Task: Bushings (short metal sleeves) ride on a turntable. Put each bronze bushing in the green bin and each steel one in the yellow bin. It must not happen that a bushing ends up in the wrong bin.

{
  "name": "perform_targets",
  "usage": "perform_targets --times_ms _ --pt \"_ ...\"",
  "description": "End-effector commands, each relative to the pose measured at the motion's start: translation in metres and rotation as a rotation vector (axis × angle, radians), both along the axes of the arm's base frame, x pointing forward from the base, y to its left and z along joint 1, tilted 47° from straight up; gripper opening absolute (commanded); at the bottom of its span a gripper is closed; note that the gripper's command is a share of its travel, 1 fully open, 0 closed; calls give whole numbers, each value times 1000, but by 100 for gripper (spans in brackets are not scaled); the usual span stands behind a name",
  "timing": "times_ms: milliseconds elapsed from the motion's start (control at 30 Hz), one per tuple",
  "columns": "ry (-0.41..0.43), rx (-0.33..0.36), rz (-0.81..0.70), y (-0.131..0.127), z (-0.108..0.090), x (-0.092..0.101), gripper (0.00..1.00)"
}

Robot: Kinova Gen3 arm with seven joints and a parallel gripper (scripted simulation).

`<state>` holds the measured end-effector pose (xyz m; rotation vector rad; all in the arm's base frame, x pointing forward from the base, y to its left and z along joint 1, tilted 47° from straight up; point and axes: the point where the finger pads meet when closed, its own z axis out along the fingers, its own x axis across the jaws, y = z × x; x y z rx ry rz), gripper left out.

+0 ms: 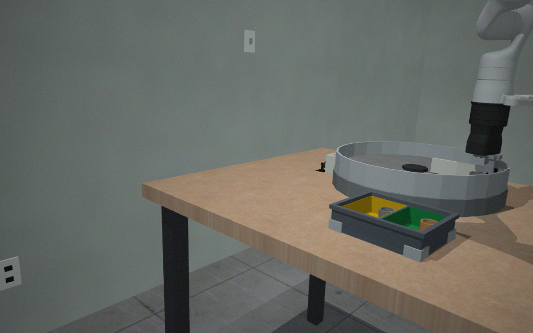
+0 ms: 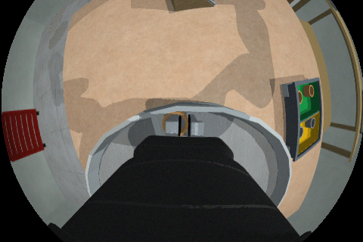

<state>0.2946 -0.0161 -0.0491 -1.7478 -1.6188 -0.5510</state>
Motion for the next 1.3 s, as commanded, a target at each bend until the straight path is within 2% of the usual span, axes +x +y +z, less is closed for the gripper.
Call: perform_targets --times_ms 0,1267 --pt "-2 -2 -1 -1 0 1 0" --pt "-2 -2 -1 -10 9 2 0"
